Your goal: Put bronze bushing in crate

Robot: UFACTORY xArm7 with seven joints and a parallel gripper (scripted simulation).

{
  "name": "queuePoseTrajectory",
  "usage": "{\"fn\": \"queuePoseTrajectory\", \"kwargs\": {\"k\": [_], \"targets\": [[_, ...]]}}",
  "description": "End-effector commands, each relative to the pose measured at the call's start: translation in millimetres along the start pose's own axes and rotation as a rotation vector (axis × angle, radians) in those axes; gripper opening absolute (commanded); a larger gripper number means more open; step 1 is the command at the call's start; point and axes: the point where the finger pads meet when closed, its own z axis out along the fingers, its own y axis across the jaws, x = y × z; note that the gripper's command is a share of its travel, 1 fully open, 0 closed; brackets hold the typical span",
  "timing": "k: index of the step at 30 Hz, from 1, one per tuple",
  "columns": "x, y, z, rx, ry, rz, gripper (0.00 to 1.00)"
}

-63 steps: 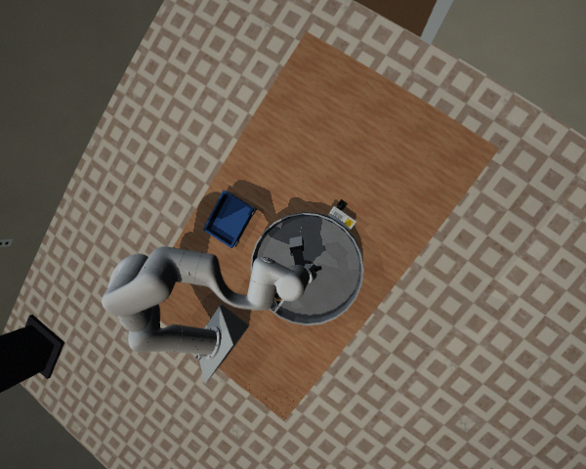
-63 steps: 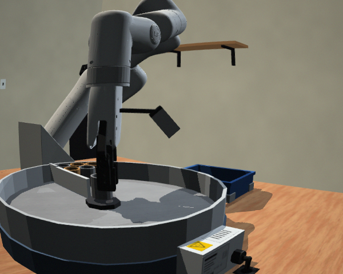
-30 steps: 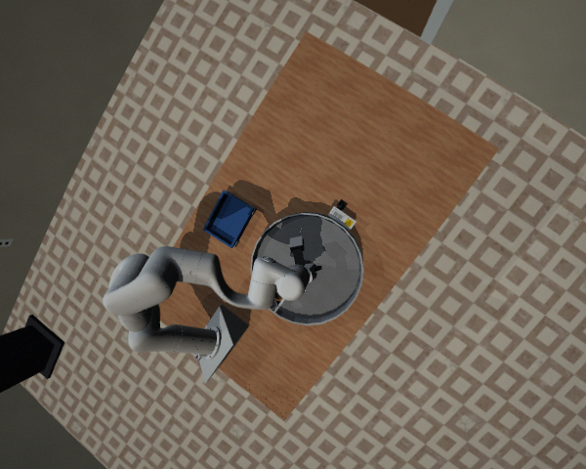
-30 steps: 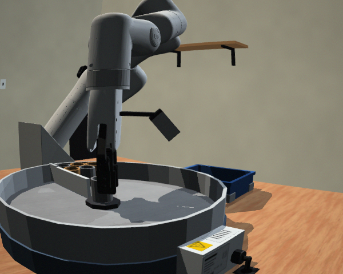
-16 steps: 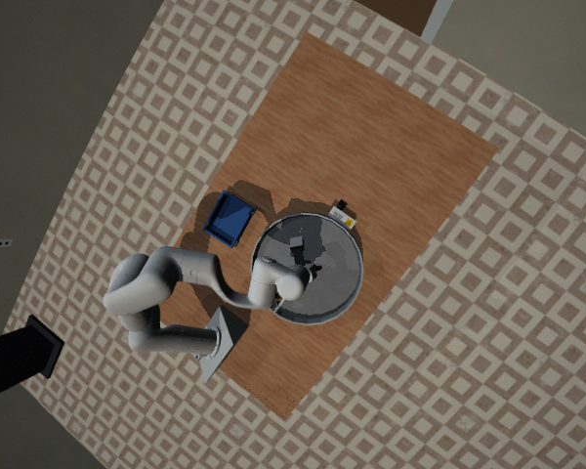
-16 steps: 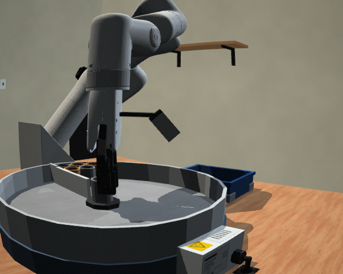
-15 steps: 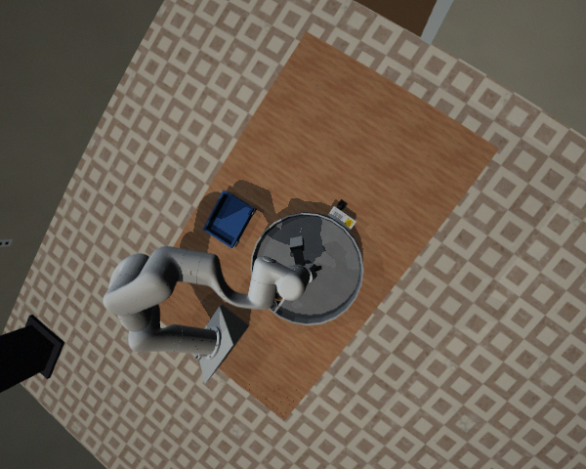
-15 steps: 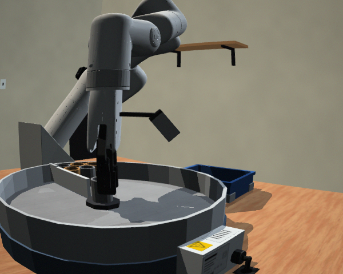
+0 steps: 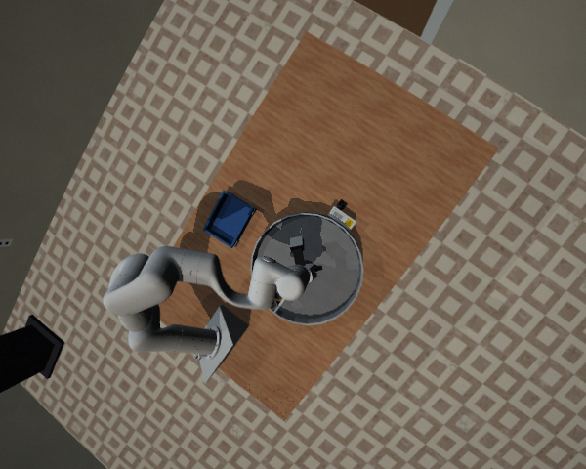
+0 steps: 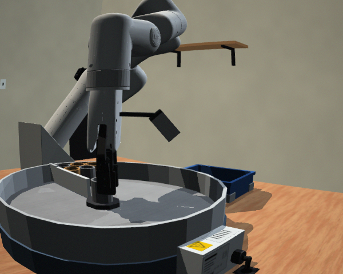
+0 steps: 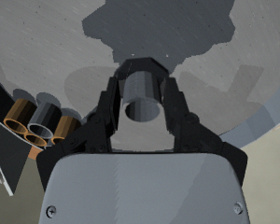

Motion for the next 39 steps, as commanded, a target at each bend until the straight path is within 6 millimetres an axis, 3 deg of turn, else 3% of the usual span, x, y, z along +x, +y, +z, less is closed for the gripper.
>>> {"fn": "queuePoseTrajectory", "kwargs": {"k": [1,24,34,39], "targets": [[-0.2,1.4,-2.6,-0.005,0.0,0.0,0.48],[-0.2,1.4,-4.3,-0.005,0.0,0.0,0.48],[-0.2,1.2,-42.4,-0.005,0.0,0.0,0.48],[-0.2,1.2,-47.9,-0.005,0.0,0.0,0.48]]}}
